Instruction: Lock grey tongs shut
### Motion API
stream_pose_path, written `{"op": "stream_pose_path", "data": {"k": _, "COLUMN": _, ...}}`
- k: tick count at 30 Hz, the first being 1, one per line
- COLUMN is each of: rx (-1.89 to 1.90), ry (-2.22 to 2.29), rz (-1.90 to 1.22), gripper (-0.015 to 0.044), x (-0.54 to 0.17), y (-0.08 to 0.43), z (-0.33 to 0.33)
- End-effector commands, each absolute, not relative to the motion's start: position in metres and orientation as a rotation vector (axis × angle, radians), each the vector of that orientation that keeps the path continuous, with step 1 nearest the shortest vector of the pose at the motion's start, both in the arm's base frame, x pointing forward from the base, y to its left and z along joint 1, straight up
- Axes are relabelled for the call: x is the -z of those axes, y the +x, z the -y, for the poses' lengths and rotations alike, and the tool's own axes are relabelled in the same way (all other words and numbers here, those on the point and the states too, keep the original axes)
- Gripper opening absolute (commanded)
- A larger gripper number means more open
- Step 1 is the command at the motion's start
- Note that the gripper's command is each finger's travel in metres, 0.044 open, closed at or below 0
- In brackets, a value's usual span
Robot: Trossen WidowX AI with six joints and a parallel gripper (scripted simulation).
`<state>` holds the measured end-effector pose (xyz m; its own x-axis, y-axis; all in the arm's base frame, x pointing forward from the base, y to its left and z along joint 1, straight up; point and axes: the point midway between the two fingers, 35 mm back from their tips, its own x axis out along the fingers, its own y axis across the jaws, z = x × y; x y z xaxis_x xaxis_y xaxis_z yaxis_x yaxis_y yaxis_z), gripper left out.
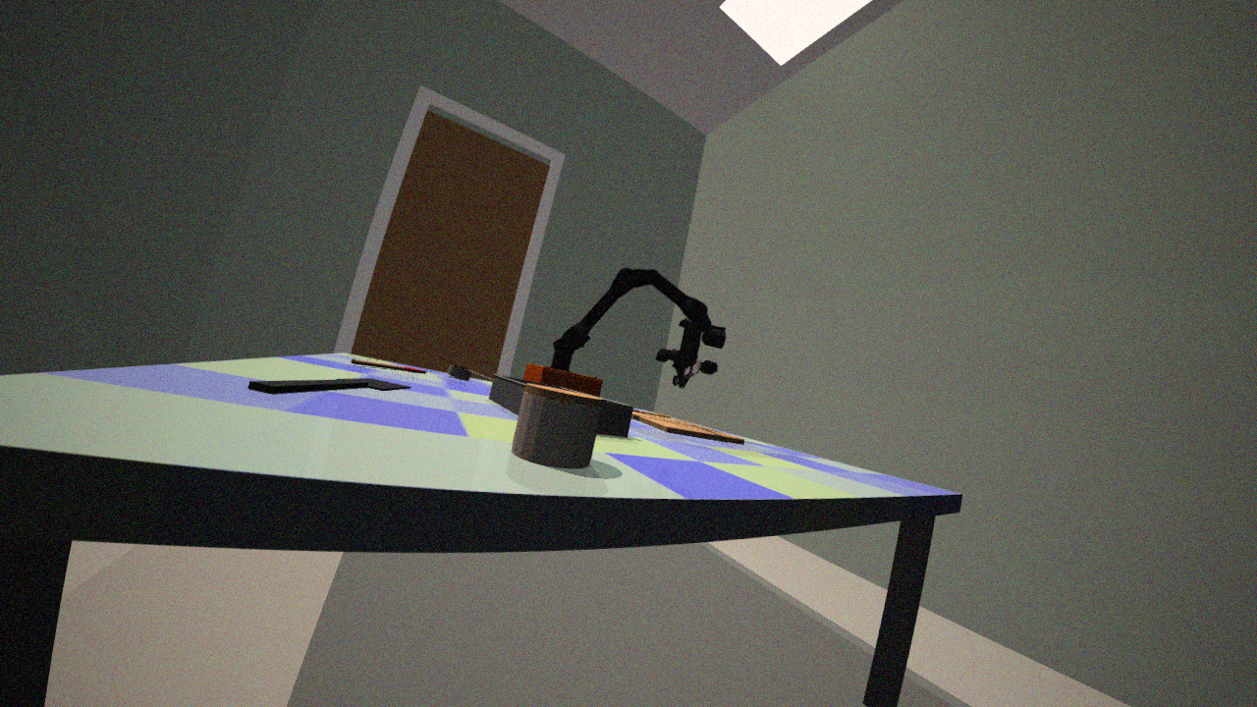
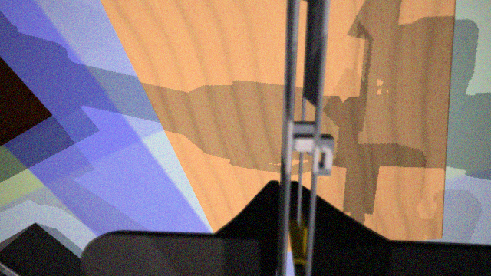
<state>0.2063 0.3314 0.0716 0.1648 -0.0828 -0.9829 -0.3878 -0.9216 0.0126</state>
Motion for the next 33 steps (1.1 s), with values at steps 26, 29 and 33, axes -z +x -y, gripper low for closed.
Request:
{"op": "stream_pose_path", "data": {"k": 26, "rx": -0.998, "ry": -2.76, "rz": -0.503, "gripper": -0.015, "x": -0.08, "y": 0.184, "z": -0.343}}
{"op": "stream_pose_path", "data": {"k": 29, "rx": -0.998, "ry": -2.76, "rz": -0.503, "gripper": -0.015, "x": -0.08, "y": 0.184, "z": -0.343}}
{"op": "stream_pose_path", "data": {"k": 33, "rx": -0.998, "ry": -2.76, "rz": -0.503, "gripper": -0.015, "x": -0.08, "y": 0.184, "z": -0.343}}
